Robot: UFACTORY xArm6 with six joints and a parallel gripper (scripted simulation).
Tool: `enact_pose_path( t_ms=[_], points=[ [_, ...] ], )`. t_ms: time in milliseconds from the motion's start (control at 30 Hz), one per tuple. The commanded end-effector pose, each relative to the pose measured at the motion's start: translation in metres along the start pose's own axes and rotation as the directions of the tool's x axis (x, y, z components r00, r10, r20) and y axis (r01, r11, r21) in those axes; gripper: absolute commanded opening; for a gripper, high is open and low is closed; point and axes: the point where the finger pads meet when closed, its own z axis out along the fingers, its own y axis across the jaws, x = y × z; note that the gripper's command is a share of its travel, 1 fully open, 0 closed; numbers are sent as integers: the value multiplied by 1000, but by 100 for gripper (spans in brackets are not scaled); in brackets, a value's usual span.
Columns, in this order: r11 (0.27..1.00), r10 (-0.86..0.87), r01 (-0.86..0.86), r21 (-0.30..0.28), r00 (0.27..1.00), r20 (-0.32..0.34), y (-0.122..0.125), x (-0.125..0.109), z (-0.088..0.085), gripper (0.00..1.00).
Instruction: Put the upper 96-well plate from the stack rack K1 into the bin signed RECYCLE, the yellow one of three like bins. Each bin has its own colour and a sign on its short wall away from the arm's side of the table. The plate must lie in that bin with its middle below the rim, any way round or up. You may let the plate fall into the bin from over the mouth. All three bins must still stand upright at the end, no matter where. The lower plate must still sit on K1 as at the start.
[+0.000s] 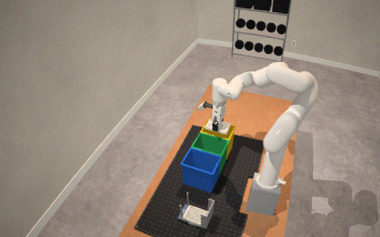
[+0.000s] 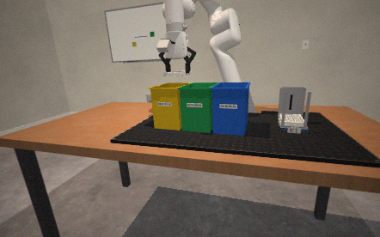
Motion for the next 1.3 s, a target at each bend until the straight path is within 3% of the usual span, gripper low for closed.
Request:
enact_pose_path(
  t_ms=[0, 233, 1267],
  points=[
    [1000, -1, 1, 1, 1000, -3, 11, 3, -1, 0],
    [1000, -1, 1, 0, 1000, -3, 31, 6, 0, 0],
    [1000, -1, 1, 0, 1000, -3, 31, 6, 0, 0]
  ],
)
